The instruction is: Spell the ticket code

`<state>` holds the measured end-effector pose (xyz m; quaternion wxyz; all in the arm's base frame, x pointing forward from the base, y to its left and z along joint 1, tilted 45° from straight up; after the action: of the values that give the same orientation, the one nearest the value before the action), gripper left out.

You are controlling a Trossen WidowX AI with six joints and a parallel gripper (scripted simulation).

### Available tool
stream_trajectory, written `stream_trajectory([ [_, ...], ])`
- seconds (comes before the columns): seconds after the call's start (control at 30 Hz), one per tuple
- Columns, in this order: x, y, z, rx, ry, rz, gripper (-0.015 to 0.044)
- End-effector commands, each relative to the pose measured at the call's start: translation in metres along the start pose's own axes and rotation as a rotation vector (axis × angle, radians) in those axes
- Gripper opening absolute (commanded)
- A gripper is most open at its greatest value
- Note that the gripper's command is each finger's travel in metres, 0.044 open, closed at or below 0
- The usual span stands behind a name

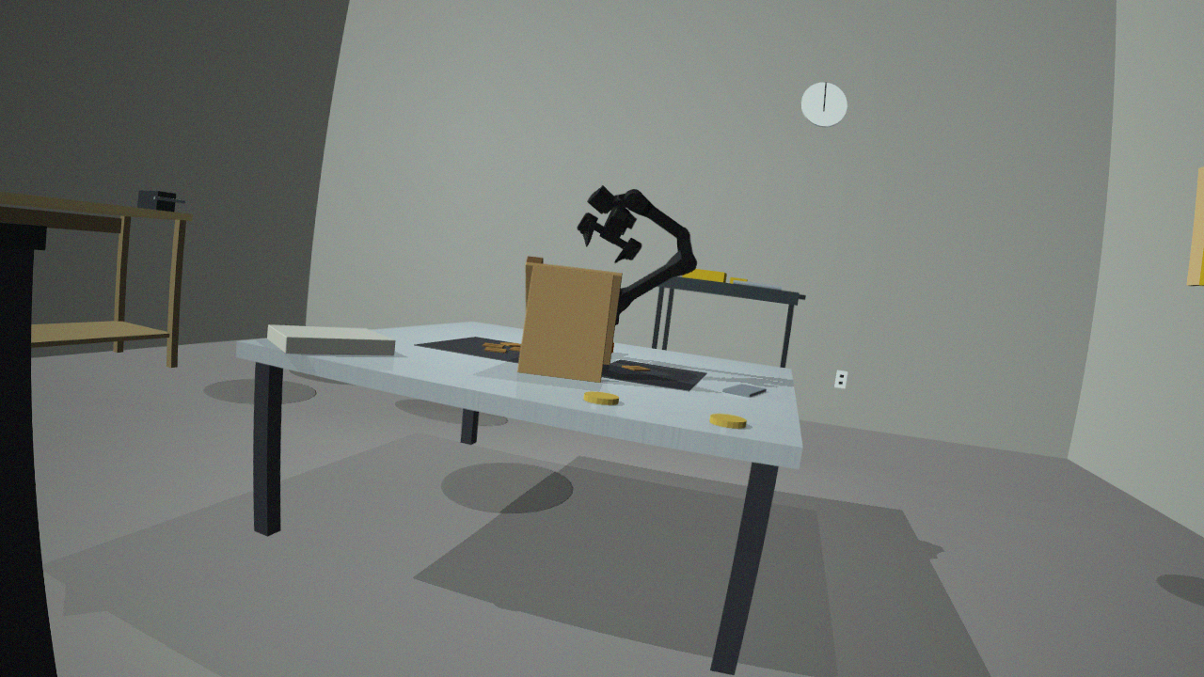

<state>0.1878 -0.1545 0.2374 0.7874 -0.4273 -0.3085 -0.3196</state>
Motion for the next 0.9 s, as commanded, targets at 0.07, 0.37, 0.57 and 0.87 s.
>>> stream_trajectory([
  [0.07,-0.0136,-0.0043,0.0013,-0.066,0.941,-0.026,0.044],
  [0.37,-0.018,-0.0075,0.0024,-0.087,1.495,-0.081,0.044],
  [0.57,-0.0201,-0.009,0.0028,-0.086,1.818,-0.119,0.044],
  [0.87,-0.0201,-0.009,0.0029,-0.086,1.828,-0.12,0.044],
])
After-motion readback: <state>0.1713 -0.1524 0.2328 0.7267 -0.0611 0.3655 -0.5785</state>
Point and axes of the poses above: the point midway between the two fingers, 35 mm back from their tips, its own y axis out along the fingers, its own z axis across the jaws, x = y × z, the point moved 3 cm from there along -y, back along the fingers, and after that the axes turned 8 degrees about y, right-handed, at the moved point
